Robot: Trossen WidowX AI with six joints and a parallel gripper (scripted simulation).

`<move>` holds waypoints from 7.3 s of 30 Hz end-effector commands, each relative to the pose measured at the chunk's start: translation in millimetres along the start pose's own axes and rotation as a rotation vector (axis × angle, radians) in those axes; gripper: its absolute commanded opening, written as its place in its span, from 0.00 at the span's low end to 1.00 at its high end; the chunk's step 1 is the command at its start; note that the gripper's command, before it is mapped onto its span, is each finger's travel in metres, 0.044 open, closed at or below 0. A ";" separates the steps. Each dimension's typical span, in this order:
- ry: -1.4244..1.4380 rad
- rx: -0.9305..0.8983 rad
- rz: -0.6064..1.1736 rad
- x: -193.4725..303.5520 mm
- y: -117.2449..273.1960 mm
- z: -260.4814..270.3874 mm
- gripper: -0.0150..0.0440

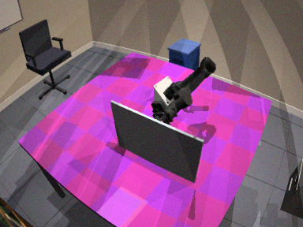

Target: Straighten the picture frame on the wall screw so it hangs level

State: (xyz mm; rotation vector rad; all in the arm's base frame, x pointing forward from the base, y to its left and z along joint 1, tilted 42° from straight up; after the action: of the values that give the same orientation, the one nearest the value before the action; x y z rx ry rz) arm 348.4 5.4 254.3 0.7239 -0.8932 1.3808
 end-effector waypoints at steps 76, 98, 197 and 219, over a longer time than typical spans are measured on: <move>0.052 -0.018 0.002 6.9 -0.3 -5.0 0.25; 0.167 -0.018 0.001 7.1 -0.2 -4.3 0.25; -0.025 -0.050 -0.034 3.8 181.2 29.2 0.69; -0.043 -0.073 -0.035 1.8 185.5 29.6 0.69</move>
State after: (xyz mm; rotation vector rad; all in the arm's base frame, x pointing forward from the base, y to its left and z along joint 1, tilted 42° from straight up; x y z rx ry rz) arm 161.0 -4.2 257.1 0.7110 -0.9513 1.3041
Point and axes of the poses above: the point midway between the two fingers, 35 mm back from their tips, its own y axis back along the fingers, its own z axis across the jaws, x = y × z, the point moved 2 cm from there along y, back along the fingers, and after that the axes turned 7 degrees about y, right-handed, at the moved point
